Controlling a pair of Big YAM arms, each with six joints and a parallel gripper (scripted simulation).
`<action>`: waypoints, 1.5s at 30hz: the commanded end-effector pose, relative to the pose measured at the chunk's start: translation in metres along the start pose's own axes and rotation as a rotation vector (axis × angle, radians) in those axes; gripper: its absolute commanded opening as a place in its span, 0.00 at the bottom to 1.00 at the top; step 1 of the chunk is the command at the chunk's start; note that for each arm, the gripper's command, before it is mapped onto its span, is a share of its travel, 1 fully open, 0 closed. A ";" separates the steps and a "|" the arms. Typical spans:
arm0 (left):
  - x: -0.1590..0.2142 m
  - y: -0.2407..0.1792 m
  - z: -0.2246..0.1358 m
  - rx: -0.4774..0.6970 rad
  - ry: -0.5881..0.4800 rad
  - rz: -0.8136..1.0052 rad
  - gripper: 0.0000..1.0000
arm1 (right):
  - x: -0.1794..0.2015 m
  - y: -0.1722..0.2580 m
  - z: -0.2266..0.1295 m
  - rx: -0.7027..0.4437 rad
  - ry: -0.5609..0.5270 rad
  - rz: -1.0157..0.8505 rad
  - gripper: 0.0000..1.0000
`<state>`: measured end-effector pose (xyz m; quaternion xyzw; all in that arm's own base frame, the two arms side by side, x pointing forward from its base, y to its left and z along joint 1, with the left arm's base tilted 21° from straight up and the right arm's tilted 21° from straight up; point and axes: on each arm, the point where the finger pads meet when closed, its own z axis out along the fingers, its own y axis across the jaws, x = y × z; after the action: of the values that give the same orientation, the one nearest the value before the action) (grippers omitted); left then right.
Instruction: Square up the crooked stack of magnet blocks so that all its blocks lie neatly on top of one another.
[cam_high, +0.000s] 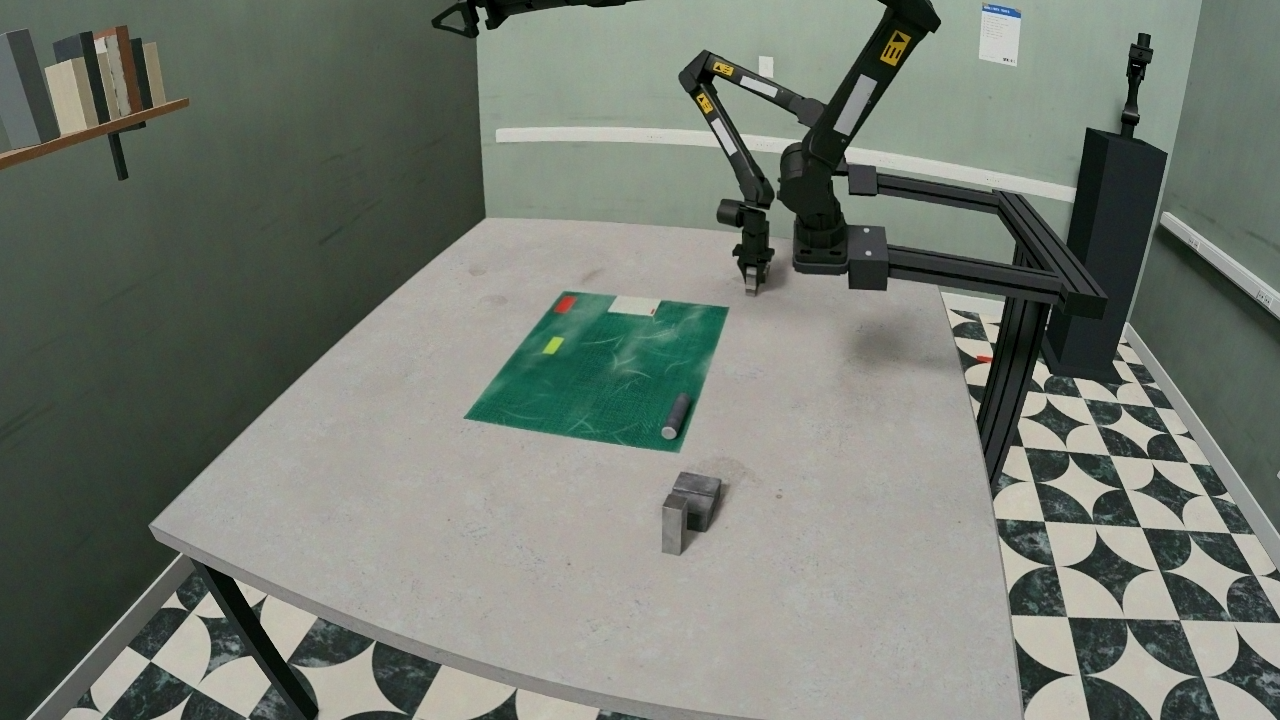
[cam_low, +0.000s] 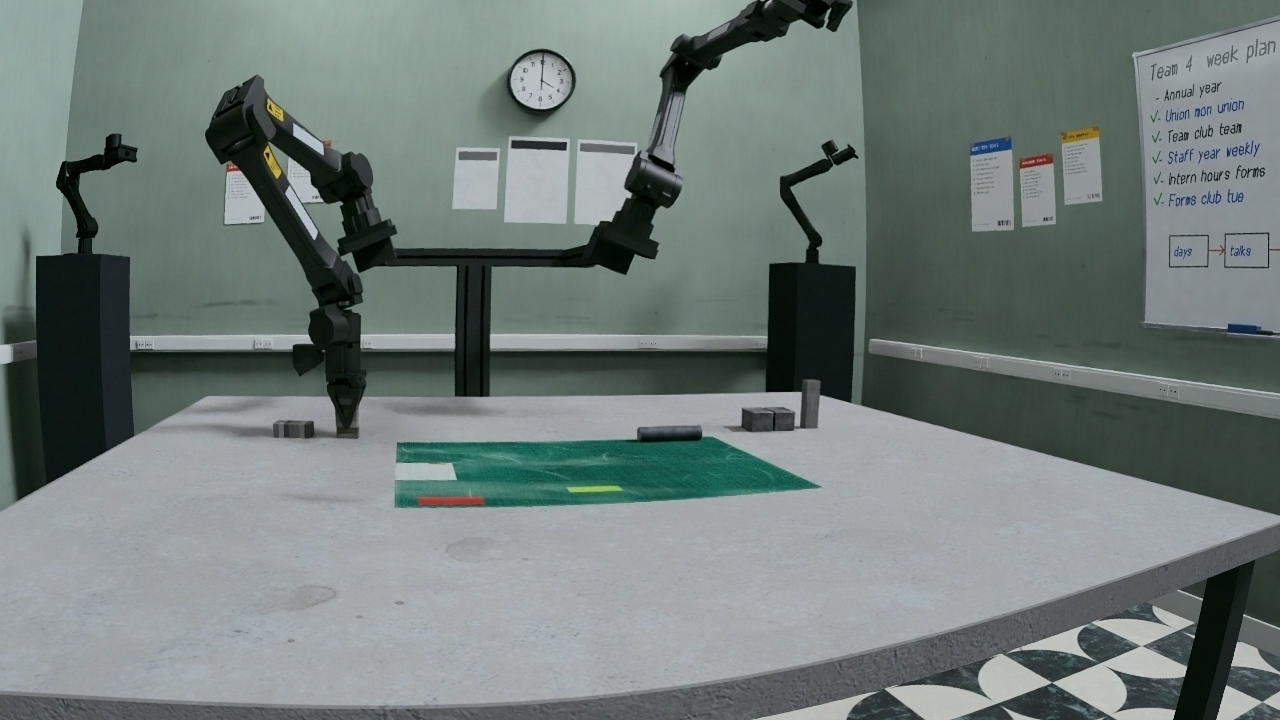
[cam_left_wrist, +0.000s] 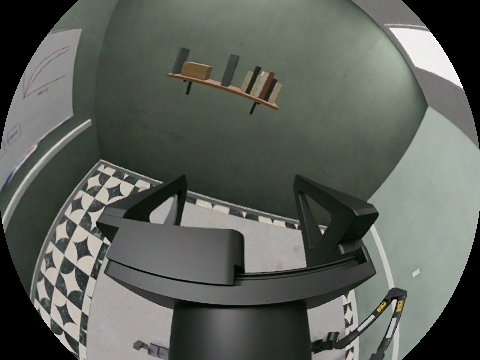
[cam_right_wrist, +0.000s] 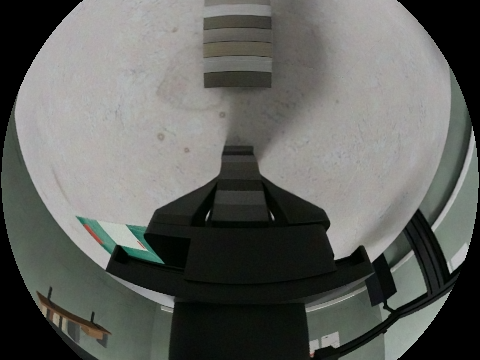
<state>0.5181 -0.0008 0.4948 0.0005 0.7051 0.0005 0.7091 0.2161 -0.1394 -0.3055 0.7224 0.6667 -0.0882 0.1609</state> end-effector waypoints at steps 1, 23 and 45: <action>-0.024 -0.009 -0.003 0.015 -0.055 0.012 1.00 | 0.001 -0.001 -0.003 -0.003 -0.003 -0.011 0.31; -0.024 -0.009 -0.003 0.015 -0.055 0.012 1.00 | 0.001 -0.001 -0.003 -0.003 -0.003 -0.011 0.29; -0.024 -0.009 -0.003 0.015 -0.055 0.012 1.00 | 0.001 -0.001 -0.003 -0.003 -0.003 -0.011 0.28</action>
<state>0.5181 -0.0008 0.4948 0.0005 0.7051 0.0005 0.7091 0.2166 -0.1395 -0.3054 0.7225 0.6666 -0.0877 0.1614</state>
